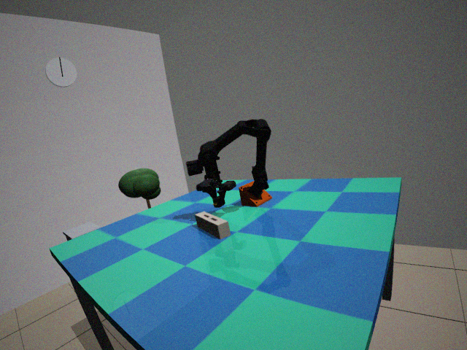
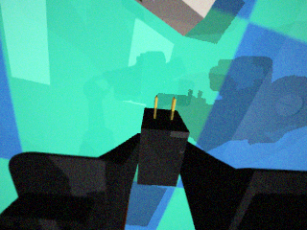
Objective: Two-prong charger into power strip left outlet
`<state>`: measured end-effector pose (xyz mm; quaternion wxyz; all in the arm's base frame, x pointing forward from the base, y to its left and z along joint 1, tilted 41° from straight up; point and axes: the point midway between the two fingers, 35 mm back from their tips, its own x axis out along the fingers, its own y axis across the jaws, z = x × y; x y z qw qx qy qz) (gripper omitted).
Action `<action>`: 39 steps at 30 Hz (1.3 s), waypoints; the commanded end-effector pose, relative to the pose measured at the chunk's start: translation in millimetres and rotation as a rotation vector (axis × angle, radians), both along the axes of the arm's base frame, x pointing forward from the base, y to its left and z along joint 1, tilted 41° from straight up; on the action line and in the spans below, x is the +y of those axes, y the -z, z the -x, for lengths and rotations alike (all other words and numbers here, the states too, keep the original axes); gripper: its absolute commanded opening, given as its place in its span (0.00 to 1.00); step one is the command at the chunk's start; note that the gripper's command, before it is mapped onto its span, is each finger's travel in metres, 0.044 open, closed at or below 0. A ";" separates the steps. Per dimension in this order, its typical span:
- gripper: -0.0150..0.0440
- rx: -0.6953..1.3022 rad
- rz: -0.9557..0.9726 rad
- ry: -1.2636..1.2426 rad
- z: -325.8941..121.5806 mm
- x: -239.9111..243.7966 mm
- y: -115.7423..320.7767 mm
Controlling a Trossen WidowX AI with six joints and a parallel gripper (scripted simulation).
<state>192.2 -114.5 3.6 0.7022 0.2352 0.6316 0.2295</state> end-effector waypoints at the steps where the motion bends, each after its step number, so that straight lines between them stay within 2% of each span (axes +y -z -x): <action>1: 0.25 0.006 0.005 0.021 -5.4 3.8 -4.2; 39: 0.25 0.145 -0.026 0.214 -48.0 68.5 -38.5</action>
